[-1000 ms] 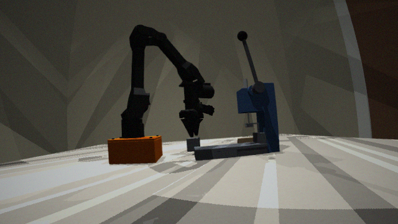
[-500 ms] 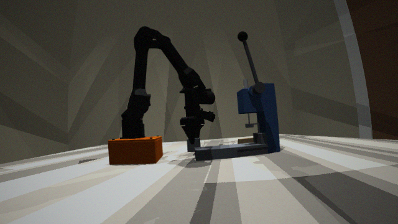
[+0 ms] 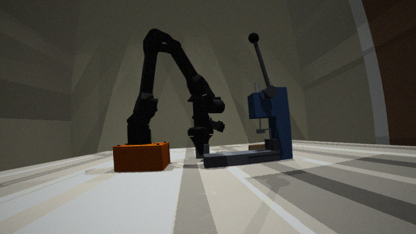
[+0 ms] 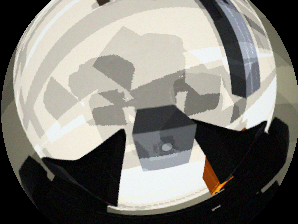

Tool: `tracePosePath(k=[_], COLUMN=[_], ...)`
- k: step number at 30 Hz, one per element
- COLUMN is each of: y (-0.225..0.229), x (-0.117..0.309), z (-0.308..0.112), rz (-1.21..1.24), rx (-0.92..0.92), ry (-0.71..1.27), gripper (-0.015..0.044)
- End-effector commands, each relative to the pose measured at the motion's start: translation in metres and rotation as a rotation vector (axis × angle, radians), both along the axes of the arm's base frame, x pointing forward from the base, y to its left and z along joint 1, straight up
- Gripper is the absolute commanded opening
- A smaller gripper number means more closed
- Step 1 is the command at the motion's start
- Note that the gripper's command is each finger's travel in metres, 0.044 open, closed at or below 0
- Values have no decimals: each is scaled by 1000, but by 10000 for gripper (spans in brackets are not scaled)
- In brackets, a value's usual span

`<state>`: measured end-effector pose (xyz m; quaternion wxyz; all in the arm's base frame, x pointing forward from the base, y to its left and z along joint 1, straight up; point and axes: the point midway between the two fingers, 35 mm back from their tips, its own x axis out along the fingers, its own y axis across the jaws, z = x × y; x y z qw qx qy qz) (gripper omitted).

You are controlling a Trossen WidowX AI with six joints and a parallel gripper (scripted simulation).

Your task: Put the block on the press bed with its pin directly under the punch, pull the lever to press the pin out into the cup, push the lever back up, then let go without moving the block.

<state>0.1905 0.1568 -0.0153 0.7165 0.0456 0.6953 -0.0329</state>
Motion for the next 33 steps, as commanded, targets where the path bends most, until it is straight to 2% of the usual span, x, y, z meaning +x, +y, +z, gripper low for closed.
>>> tracePosePath(k=[1,4,11,17,26,33], y=[-1,-1,-1,1,-1,-4], x=[-2,-2,-2,0,-3,-2], z=[-3,-3,-3,22,88,93], rz=[3,3,3,3,3,3], rx=[-2,-2,-2,-2,-2,-2], ry=[10,10,10,9,9,9], gripper=[282,204,157,0,0,0])
